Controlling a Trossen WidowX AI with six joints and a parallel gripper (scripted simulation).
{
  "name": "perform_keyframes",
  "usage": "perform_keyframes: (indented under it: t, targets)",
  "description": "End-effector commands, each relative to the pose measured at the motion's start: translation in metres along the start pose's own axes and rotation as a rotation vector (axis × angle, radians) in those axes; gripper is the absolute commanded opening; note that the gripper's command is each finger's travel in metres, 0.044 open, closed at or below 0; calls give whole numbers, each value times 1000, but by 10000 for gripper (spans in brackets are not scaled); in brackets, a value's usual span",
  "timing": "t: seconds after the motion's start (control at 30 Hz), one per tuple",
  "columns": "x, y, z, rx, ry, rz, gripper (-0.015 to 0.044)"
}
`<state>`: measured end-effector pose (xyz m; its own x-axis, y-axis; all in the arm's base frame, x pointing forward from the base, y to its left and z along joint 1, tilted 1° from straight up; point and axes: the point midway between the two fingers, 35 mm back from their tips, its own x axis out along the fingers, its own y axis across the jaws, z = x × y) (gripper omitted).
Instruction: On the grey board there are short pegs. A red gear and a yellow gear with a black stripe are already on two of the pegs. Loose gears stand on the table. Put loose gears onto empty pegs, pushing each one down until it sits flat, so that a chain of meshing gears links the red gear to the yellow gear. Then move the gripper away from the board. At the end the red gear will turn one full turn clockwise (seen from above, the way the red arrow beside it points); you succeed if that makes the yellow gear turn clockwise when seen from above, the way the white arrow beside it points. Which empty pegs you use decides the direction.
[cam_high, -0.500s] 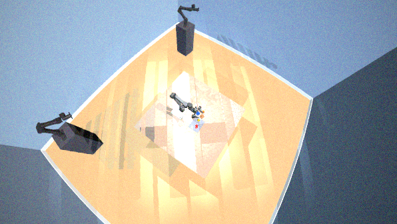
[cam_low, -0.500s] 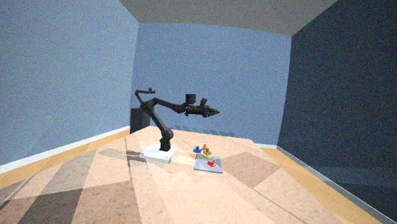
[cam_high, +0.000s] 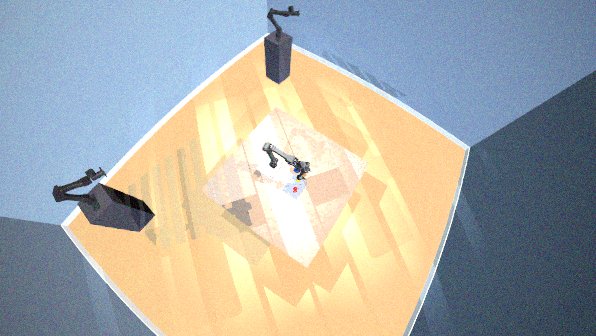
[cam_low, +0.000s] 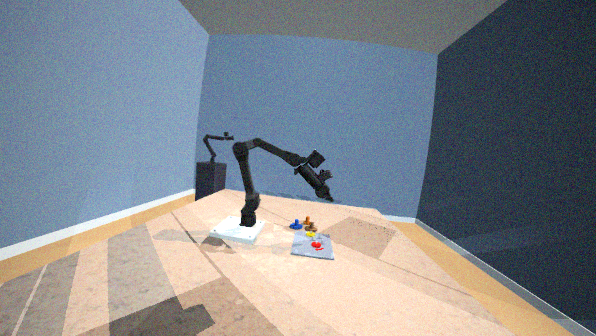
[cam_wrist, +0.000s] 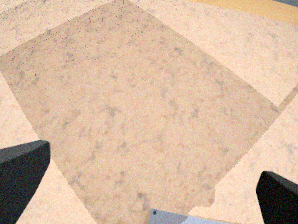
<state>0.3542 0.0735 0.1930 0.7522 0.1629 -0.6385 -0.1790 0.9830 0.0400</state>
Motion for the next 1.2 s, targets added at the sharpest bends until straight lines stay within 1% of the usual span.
perform_keyframes:
  t: [0.0,0.17,0.23,0.37,0.6,0.73,1.17]
  targets:
    - [34,34,-56,-58,426,32,440]
    - [41,56,-107,-145,815,24,440]
    - [40,59,-114,-159,868,21,440]
    - [41,51,-113,-159,868,20,440]
    - [42,52,-112,-159,868,20,440]
    - [51,51,-122,-159,868,20,440]
    - [61,51,-134,-159,868,20,440]
